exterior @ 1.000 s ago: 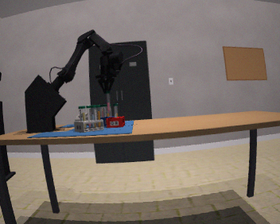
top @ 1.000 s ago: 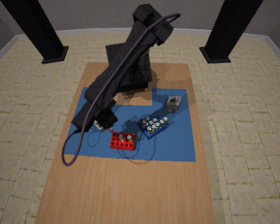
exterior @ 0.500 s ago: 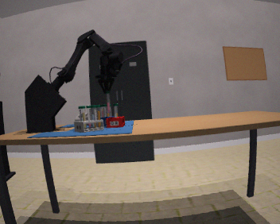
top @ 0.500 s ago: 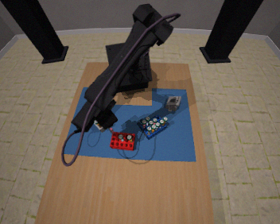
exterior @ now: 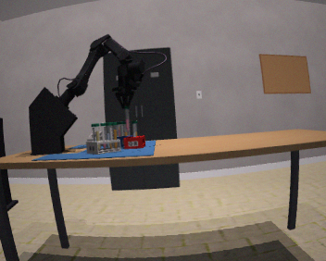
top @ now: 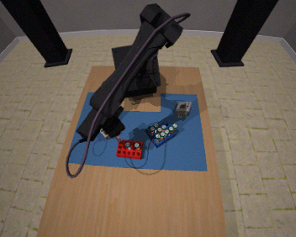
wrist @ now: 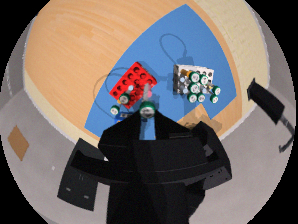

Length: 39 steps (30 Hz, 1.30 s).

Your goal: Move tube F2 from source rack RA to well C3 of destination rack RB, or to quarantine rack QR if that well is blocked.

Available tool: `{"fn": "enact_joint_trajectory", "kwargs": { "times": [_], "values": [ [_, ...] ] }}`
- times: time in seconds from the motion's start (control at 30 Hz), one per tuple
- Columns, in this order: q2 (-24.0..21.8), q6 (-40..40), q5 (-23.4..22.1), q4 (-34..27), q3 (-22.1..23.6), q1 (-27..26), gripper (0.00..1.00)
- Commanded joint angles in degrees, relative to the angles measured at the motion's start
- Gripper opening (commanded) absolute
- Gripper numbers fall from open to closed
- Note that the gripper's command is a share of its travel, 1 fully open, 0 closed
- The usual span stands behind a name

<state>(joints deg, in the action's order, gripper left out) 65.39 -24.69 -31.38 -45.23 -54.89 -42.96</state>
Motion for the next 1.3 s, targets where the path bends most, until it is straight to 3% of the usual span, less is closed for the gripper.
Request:
{"fn": "enact_joint_trajectory", "kwargs": {
  "times": [0.0, 0.97, 1.1, 1.27],
  "values": [
    [-0.27, -0.27, 0.5, -0.14, -0.46, -0.37, 0.0],
    [1.16, -1.57, 1.53, 2.93, 1.95, 0.6, 0.0],
    [0.9, -1.71, 1.57, 3.17, -0.21, 1.08, 0.0],
    [1.57, -1.96, 1.74, 3.63, 0.44, 1.06, 0.0]
  ]
}}
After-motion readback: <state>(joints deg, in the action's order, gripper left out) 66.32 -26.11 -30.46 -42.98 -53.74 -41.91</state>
